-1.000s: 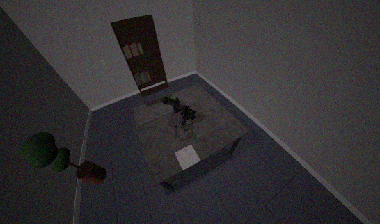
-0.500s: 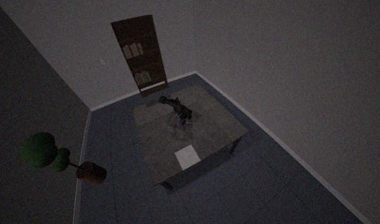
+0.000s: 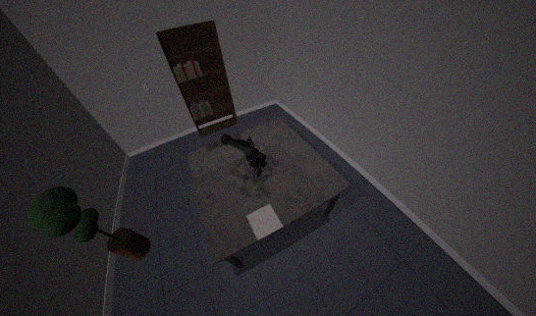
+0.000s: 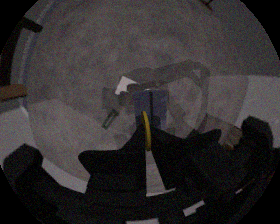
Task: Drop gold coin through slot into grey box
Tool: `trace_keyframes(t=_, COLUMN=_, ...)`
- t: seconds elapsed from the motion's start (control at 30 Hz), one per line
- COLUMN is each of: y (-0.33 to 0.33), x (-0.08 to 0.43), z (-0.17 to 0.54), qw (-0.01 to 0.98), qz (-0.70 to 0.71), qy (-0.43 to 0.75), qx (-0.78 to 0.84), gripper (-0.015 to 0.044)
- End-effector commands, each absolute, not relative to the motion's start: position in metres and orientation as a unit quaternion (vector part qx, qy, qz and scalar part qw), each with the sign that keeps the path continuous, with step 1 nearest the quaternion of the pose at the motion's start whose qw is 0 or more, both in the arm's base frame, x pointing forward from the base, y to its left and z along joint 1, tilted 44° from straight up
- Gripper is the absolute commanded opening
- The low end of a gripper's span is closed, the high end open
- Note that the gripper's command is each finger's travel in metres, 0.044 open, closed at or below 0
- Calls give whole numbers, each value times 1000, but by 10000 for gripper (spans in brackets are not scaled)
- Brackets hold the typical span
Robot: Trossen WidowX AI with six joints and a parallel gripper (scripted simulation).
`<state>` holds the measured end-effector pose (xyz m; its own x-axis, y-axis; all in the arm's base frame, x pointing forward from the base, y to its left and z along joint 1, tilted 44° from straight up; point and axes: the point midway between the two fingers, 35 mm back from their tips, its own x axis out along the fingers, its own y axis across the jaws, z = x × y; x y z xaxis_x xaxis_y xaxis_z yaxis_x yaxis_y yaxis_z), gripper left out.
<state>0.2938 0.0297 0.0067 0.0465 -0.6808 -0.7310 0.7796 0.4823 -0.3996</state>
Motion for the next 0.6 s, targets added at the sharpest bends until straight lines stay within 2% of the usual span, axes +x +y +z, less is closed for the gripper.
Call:
trace_keyframes(t=0.0, y=22, x=286, z=10, qw=721, qz=-507, qy=470, qx=50, gripper=0)
trace_keyframes(t=0.57, y=22, x=284, z=11, qw=721, qz=-507, qy=470, qx=52, gripper=0)
